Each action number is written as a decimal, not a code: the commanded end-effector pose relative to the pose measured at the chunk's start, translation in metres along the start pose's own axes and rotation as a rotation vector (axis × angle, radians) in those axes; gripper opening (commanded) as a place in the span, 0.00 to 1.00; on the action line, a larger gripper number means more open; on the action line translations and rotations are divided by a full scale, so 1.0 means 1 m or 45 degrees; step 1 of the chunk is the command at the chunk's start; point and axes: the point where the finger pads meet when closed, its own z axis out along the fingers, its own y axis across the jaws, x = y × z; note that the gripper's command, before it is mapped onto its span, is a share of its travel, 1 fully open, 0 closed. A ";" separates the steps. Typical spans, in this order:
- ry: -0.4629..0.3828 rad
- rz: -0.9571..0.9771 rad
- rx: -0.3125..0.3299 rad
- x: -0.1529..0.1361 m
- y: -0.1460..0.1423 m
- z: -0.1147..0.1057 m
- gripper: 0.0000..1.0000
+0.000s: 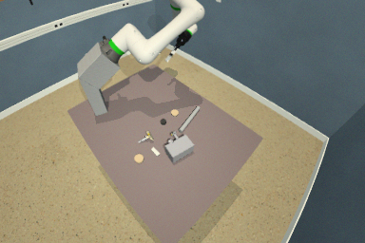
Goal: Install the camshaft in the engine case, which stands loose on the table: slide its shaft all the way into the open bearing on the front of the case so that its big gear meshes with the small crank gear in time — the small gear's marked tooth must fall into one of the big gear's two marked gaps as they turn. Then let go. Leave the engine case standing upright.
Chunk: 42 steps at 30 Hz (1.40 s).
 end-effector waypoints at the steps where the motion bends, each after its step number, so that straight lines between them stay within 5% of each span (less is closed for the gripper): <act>1: 0.001 0.000 0.001 0.000 0.000 0.000 1.00; 25: -0.032 -0.017 -0.007 -0.001 0.001 0.008 1.00; 34: -0.224 -0.113 -0.031 -0.007 0.003 0.056 1.00; 41: -0.648 -0.269 0.057 -0.035 0.011 0.145 1.00; 42: -0.648 -0.269 0.057 -0.035 0.011 0.145 1.00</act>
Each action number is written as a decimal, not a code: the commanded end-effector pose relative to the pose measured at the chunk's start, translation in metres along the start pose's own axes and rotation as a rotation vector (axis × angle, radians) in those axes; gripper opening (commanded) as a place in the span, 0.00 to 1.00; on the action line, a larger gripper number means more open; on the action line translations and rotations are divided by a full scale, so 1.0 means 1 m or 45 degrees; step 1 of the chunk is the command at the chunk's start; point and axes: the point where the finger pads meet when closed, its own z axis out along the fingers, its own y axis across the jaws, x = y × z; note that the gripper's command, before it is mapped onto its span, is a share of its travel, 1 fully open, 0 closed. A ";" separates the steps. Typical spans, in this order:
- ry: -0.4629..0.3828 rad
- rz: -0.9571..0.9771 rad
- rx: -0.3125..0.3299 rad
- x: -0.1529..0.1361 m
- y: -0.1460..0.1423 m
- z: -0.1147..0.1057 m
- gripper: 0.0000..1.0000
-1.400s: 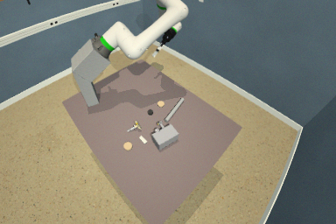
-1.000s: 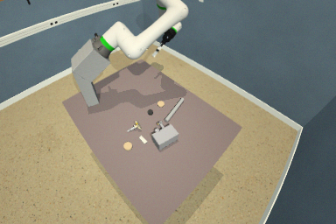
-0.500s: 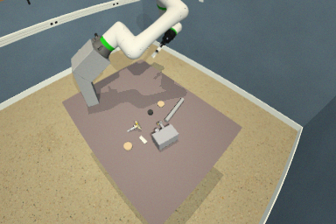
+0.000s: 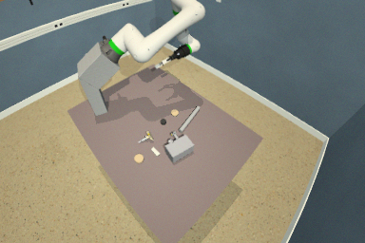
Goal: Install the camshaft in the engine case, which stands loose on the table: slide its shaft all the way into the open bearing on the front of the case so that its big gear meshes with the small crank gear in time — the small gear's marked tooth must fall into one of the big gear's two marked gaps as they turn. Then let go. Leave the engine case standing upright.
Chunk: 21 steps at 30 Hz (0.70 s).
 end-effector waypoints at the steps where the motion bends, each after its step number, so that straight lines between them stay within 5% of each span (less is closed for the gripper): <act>1: -0.241 -0.100 0.083 0.001 0.003 0.052 1.00; 6: -0.460 -0.175 0.251 -0.007 0.001 0.098 1.00; 9: -0.460 -0.175 0.251 -0.007 0.001 0.098 1.00; 11: -0.594 -0.216 0.411 -0.015 -0.004 0.125 1.00; 14: -0.653 -0.231 0.506 -0.019 -0.007 0.138 1.00; 17: -0.748 -0.248 0.723 -0.026 -0.016 0.158 1.00; 18: -0.748 -0.248 0.723 -0.026 -0.016 0.158 1.00; 19: -0.781 -0.249 0.843 -0.028 -0.022 0.166 1.00; 20: -0.781 -0.249 0.843 -0.028 -0.022 0.166 1.00; 21: -0.803 -0.243 0.970 -0.029 -0.028 0.173 1.00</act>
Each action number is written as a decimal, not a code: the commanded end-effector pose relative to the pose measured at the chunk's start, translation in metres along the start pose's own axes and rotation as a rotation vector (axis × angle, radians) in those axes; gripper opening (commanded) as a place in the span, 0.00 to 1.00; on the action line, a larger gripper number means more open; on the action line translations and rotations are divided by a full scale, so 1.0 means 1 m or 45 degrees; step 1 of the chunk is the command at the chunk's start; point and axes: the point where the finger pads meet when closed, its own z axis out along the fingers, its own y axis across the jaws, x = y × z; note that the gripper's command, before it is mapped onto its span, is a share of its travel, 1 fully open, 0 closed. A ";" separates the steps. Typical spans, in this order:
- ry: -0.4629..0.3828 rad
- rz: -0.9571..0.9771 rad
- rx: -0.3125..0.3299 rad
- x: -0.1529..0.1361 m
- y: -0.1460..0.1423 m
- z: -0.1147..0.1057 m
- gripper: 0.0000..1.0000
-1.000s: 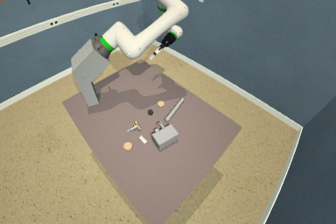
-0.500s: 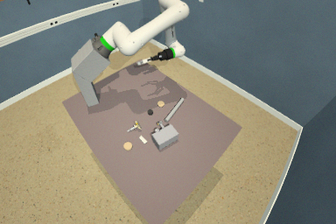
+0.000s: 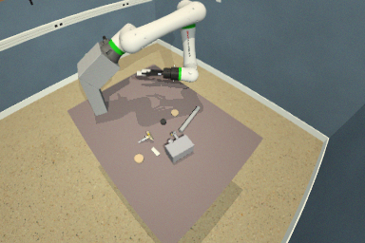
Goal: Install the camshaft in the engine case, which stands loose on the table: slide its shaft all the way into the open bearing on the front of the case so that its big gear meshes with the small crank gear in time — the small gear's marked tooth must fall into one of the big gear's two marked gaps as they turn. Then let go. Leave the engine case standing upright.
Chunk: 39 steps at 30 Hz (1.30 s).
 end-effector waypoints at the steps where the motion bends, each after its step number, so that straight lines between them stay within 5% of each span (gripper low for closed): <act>1: -0.089 -0.071 0.263 0.009 0.002 0.023 1.00; 2: -0.089 -0.071 0.263 0.009 0.002 0.023 1.00; 3: -0.093 -0.094 0.390 0.014 0.000 0.029 1.00; 5: -0.093 -0.094 0.390 0.014 0.000 0.029 1.00; 6: -0.085 -0.115 0.520 0.019 -0.003 0.034 1.00; 7: -0.085 -0.115 0.520 0.019 -0.003 0.034 1.00; 8: -0.063 -0.133 0.651 0.025 -0.006 0.037 1.00; 9: -0.063 -0.133 0.651 0.025 -0.006 0.037 1.00; 10: -0.029 -0.148 0.781 0.032 -0.009 0.038 1.00; 11: -0.029 -0.148 0.781 0.032 -0.009 0.038 1.00; 12: 0.017 -0.159 0.910 0.041 -0.012 0.036 1.00; 14: 0.017 -0.159 0.910 0.041 -0.012 0.036 1.00; 15: 0.076 -0.166 1.034 0.050 -0.014 0.034 1.00; 16: 0.076 -0.166 1.034 0.050 -0.014 0.034 1.00; 17: 0.145 -0.167 1.154 0.060 -0.014 0.029 1.00; 18: 0.145 -0.167 1.154 0.060 -0.014 0.029 1.00; 19: 0.225 -0.163 1.267 0.071 -0.013 0.023 1.00; 22: 0.225 -0.163 1.267 0.071 -0.013 0.023 1.00; 24: 0.409 -0.138 1.469 0.095 -0.006 0.008 1.00; 26: 0.409 -0.138 1.469 0.095 -0.006 0.008 1.00; 27: 0.510 -0.118 1.557 0.108 0.000 -0.001 1.00; 30: 0.615 -0.091 1.634 0.120 0.009 -0.010 1.00; 33: 0.832 -0.023 1.759 0.144 0.032 -0.027 1.00; 37: 1.046 0.063 1.845 0.165 0.061 -0.041 1.00; 39: 1.046 0.063 1.845 0.165 0.061 -0.041 1.00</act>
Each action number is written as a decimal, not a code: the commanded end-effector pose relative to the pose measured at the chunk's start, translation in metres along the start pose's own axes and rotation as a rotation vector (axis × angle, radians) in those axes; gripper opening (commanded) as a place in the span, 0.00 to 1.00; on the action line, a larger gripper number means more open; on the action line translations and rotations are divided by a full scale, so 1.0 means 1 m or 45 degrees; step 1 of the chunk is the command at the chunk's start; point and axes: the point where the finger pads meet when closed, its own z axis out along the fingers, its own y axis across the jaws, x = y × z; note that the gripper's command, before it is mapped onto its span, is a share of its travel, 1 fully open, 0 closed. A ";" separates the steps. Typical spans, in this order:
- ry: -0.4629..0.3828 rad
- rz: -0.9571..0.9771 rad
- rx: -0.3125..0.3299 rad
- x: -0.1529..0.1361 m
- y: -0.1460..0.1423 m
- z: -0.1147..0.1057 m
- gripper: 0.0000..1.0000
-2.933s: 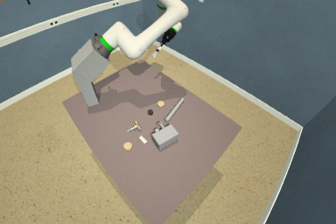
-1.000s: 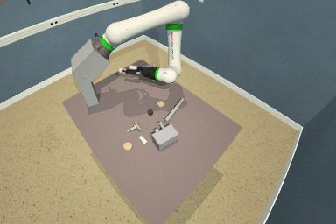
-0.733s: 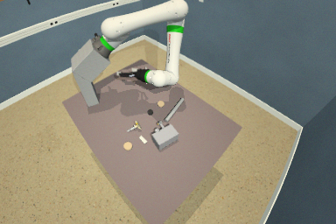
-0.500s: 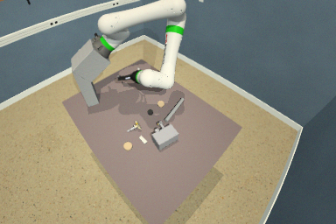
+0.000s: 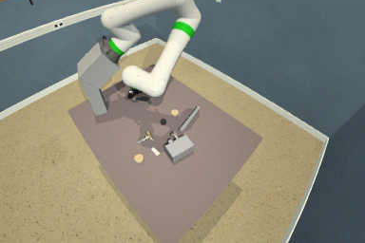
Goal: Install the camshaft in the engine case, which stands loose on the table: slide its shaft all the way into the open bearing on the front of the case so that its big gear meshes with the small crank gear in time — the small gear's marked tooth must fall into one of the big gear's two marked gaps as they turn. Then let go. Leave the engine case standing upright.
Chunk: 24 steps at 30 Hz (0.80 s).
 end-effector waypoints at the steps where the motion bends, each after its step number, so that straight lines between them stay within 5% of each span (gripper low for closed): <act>1: 0.221 -0.049 0.120 0.035 0.002 -0.014 1.00; 15: 0.982 -0.129 0.184 0.142 0.040 -0.125 1.00; 24: 1.165 -0.130 0.157 0.159 0.057 -0.161 1.00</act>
